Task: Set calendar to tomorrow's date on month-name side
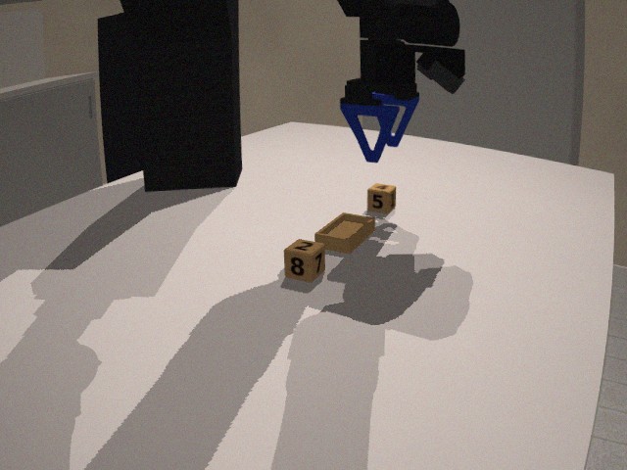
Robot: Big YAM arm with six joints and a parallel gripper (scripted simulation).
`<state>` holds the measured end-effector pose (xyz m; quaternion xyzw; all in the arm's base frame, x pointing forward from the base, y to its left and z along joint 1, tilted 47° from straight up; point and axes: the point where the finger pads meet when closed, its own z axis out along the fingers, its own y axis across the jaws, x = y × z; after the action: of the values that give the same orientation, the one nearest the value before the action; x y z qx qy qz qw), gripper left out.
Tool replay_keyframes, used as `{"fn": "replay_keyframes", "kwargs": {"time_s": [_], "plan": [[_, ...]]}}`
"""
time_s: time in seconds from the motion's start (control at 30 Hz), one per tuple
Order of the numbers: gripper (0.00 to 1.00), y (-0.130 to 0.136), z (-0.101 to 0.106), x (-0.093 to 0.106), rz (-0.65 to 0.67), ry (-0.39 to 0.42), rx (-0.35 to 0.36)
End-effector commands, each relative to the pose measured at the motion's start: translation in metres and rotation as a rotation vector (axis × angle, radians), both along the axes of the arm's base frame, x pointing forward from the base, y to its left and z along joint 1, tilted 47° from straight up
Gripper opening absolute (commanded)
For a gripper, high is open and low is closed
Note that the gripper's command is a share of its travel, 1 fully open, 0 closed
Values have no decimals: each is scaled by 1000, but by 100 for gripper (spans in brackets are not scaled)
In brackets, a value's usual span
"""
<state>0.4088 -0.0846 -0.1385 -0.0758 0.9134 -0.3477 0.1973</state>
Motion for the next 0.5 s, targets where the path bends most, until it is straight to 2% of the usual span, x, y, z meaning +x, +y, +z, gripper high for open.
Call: {"fn": "replay_keyframes", "kwargs": {"time_s": [0.0, 0.03, 0.07, 0.1, 0.17, 0.27, 0.3, 0.33, 0.37, 0.47], "plan": [[100, 33, -24, -8, -29, -57, 42], [100, 33, -27, -19, -29, -40, 38], [100, 33, -28, -21, -29, -37, 37], [47, 21, -16, -11, -63, -73, 42], [47, 22, -15, -2, -63, -89, 44], [47, 22, -15, -2, -62, -89, 45], [47, 22, -16, -4, -62, -78, 45], [47, 23, -27, -13, -58, -46, 41], [47, 33, -28, -14, -31, -40, 40], [47, 29, -29, -18, -40, -33, 39]]}}
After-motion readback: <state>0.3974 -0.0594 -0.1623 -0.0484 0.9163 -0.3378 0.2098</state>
